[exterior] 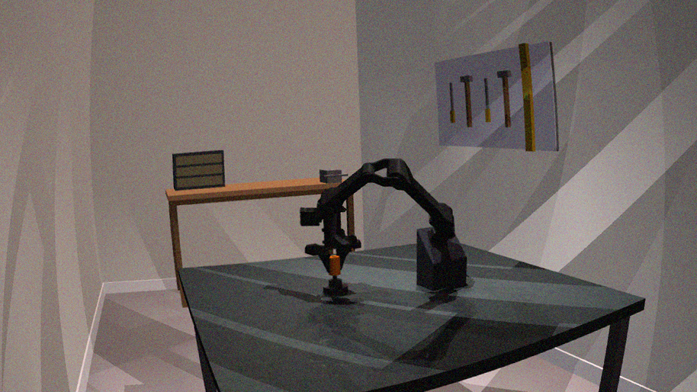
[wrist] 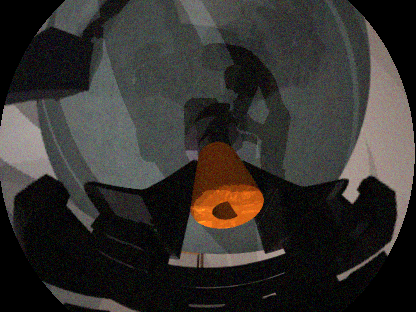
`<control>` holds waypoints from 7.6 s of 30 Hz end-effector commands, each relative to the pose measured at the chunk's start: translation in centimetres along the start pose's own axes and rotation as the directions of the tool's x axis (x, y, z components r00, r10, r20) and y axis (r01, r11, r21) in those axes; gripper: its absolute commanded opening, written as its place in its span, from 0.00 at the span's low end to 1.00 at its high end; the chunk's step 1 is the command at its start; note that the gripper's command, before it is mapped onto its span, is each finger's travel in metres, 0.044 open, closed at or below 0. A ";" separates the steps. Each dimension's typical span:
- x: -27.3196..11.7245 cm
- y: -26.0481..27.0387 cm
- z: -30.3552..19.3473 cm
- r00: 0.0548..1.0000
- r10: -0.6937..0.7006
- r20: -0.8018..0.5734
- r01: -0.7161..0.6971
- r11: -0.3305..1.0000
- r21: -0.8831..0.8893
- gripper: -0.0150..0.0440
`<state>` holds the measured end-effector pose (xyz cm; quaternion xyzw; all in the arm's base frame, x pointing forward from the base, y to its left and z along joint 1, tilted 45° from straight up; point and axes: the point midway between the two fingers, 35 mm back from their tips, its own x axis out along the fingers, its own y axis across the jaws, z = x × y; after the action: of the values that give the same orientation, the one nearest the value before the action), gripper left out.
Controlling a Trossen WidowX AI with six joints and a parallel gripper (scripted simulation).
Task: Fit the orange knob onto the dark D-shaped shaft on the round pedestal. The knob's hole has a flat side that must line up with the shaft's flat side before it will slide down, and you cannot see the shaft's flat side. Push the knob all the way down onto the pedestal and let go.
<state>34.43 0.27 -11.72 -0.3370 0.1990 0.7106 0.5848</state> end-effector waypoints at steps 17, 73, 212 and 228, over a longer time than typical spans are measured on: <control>0.2 0.1 0.1 1.000 -0.004 -0.001 0.004 1.000 -0.006 0.25; 0.3 0.4 0.2 1.000 -0.004 -0.001 0.004 0.977 -0.214 0.25; -0.2 -0.3 -0.1 1.000 -0.005 -0.001 0.003 0.411 0.912 0.25; -0.2 -0.4 0.0 1.000 -0.005 -0.001 -0.001 -0.494 0.869 0.25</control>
<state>34.57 0.18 -11.62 0.2292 0.6705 0.3074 0.6351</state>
